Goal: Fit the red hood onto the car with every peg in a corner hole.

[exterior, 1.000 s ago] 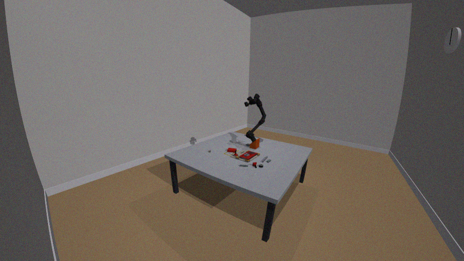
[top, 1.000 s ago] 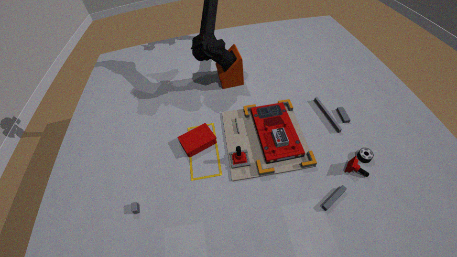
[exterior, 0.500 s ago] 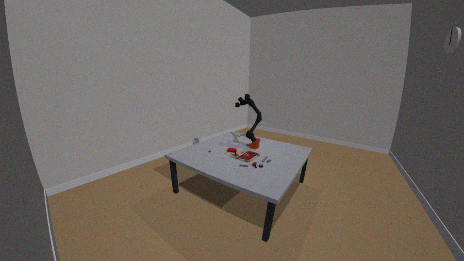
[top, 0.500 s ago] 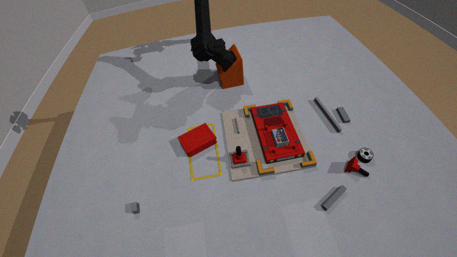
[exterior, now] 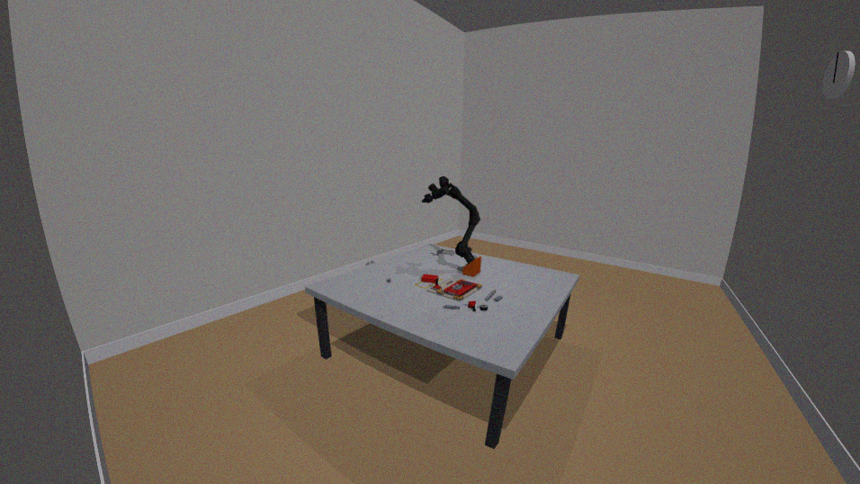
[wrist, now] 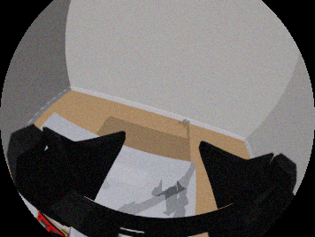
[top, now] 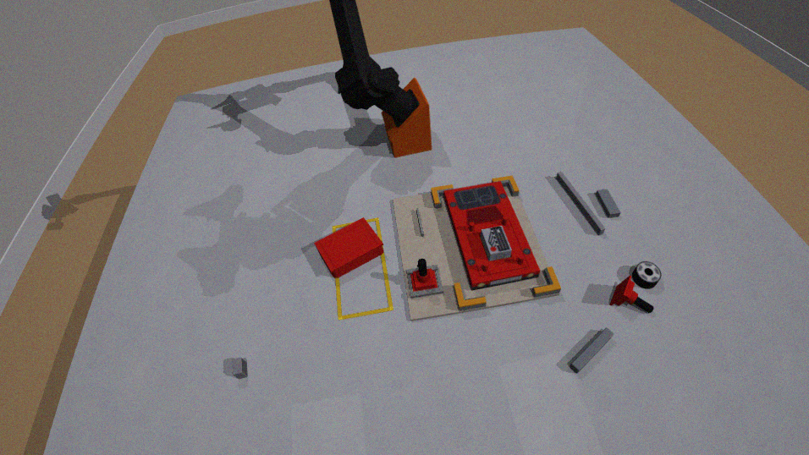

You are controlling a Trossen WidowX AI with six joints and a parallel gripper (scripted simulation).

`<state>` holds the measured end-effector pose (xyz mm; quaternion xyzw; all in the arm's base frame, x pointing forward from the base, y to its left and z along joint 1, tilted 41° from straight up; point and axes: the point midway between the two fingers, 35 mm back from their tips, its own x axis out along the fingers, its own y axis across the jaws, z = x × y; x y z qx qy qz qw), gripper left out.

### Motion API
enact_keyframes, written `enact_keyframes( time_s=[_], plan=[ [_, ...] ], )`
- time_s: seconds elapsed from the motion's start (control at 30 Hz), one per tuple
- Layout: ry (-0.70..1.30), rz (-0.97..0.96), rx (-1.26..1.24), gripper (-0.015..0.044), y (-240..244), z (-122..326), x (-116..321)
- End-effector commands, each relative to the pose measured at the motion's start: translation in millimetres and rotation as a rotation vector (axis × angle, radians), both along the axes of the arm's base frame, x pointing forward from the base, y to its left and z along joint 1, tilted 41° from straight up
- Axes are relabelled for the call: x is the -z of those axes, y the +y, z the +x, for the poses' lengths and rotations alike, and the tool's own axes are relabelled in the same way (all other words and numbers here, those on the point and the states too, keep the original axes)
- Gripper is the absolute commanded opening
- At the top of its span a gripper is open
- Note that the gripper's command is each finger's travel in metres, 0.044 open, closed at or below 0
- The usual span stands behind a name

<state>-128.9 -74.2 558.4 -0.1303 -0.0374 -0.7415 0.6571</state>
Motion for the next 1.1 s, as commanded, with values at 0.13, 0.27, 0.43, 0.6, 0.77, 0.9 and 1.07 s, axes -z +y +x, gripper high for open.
enact_keyframes(
  time_s=[0.13,0.27,0.43,0.6,0.77,0.9,1.07],
  plan=[
    [0.022,0.105,-0.148,0.0440,-47.1,84.9,13.5],
    [0.022,0.166,-0.211,0.0440,-65.3,126.1,26.8],
    [0.024,0.253,-0.281,0.0440,-83.5,176.8,49.7],
    [0.025,0.350,-0.338,0.0440,-96.4,225.2,79.5],
    [0.028,0.457,-0.380,0.0440,-103.8,270.2,116.1],
    [0.035,0.547,-0.399,0.0440,-105.9,301.9,149.6],
    [0.059,0.666,-0.400,0.0440,-104.3,335.2,197.6]
  ],
)
